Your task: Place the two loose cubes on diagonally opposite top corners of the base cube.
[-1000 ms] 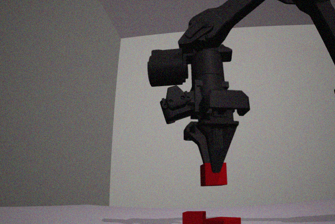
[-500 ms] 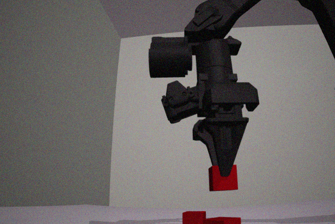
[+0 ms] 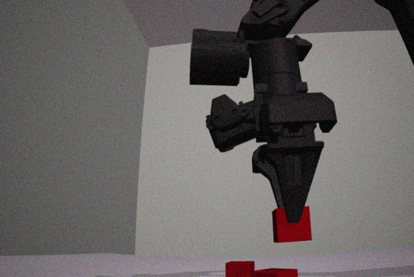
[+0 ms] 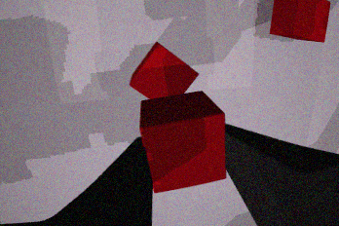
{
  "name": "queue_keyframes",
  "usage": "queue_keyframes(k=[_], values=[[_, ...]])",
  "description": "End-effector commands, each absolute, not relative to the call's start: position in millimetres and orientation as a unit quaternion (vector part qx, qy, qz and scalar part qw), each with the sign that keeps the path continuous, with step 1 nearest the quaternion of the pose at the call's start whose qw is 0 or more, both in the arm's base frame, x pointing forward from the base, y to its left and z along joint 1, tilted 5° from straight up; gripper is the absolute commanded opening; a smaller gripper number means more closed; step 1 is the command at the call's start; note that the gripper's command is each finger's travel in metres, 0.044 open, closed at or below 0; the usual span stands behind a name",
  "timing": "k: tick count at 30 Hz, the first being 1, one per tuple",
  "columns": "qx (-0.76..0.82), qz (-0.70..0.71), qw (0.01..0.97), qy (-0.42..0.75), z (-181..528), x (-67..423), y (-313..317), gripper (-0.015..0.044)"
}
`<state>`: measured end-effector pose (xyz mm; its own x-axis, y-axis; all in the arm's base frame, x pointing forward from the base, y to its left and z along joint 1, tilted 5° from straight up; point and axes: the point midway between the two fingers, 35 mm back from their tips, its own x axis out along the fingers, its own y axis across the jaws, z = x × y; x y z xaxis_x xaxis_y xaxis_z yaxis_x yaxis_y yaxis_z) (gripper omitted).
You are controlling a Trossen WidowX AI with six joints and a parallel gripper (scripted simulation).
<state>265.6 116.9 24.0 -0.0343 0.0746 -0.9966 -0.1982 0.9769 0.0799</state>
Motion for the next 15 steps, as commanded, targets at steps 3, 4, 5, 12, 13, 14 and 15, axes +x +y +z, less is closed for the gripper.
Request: queue_keyframes(k=[3, 4, 5, 12, 13, 14, 15], values=[[-0.039, 0.092, 0.697, 0.71, 26, 265, 119, 0.0105], [-0.039, 0.092, 0.697, 0.71, 26, 265, 119, 0.0105], [-0.039, 0.092, 0.697, 0.71, 26, 265, 119, 0.0105], [-0.039, 0.092, 0.697, 0.71, 22, 265, 119, 0.0105], [-0.039, 0.092, 0.697, 0.71, 19, 265, 119, 0.0105], [-0.039, 0.092, 0.697, 0.71, 16, 265, 119, 0.0105], [-0.039, 0.092, 0.697, 0.71, 13, 265, 119, 0.0105]])
